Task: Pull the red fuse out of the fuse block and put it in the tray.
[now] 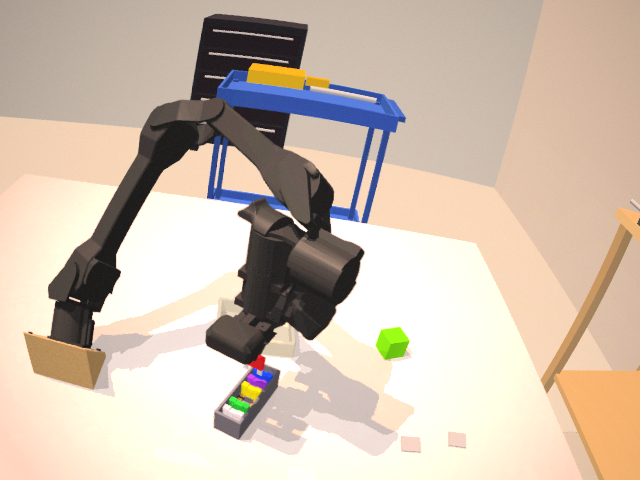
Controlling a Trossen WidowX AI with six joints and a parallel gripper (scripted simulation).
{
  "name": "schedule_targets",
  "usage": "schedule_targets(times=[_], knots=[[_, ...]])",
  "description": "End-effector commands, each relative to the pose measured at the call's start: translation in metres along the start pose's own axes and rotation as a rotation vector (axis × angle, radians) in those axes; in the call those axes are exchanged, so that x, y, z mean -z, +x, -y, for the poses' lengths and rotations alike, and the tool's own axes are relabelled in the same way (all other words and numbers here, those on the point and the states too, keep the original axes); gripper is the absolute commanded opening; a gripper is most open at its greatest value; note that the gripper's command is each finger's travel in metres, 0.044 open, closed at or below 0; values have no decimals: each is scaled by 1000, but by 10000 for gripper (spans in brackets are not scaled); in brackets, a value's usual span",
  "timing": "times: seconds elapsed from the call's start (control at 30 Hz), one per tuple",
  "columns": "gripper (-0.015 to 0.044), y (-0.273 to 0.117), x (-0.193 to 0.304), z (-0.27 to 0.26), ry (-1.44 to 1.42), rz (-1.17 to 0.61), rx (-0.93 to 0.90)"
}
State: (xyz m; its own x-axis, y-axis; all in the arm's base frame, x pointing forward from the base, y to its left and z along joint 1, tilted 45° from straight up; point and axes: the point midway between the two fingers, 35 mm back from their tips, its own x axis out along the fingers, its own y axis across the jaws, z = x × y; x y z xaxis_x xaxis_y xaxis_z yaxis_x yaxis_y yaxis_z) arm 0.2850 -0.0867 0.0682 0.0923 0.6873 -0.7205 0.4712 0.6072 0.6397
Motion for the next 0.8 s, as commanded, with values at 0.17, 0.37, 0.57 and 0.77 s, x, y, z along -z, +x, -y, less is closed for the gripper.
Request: schedule_targets(times=[0.17,0.37,0.57,0.77], knots=[[0,-4,18,-67,-5,14,3],[0,-3,40,-110,-6,11,-4],[0,-3,66,-145,-9,2,-16],[0,-1,66,-146,-9,2,-16]])
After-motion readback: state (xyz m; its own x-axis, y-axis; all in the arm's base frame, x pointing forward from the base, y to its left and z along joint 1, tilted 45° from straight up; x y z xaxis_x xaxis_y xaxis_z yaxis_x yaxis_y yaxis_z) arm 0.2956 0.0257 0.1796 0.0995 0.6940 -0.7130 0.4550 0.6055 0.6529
